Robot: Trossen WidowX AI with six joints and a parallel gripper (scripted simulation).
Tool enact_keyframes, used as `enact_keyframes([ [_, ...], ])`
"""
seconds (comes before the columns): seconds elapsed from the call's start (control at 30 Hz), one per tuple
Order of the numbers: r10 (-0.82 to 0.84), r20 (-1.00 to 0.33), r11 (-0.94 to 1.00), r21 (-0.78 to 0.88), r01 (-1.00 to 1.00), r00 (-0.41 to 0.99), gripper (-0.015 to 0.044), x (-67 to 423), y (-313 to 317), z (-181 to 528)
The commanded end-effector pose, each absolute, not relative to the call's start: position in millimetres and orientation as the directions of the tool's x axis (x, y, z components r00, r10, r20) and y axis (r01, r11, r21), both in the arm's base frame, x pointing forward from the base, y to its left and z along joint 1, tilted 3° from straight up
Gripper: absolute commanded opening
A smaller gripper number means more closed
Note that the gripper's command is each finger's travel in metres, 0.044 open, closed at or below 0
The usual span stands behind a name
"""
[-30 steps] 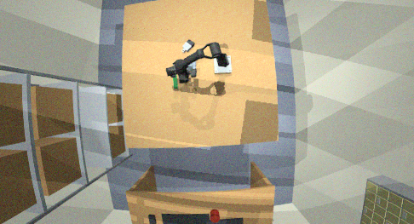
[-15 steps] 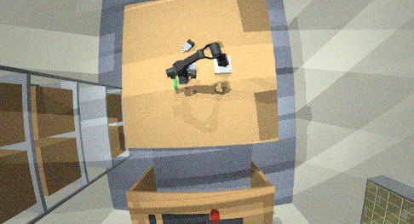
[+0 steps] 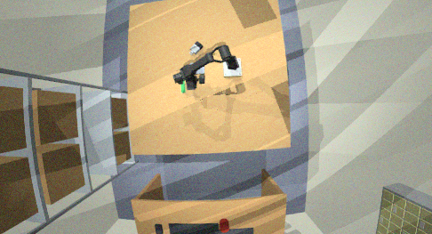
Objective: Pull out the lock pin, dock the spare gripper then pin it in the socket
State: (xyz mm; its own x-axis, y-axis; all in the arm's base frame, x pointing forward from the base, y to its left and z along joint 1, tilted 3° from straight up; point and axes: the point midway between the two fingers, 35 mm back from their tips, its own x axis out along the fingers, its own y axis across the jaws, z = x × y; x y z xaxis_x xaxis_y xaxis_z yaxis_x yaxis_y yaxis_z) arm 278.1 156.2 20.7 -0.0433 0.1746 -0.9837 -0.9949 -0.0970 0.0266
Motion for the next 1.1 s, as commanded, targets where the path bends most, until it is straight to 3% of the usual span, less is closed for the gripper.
enact_keyframes([
  [0.0, 0.173, -0.984, -0.094, 0.028, -0.995, -0.044, 0.0000, 277.7, 159.6, 19.0],
  [1.07, 0.170, -0.985, -0.093, 0.010, -0.996, -0.026, 0.0000, 274.3, 196.9, 24.7],
])
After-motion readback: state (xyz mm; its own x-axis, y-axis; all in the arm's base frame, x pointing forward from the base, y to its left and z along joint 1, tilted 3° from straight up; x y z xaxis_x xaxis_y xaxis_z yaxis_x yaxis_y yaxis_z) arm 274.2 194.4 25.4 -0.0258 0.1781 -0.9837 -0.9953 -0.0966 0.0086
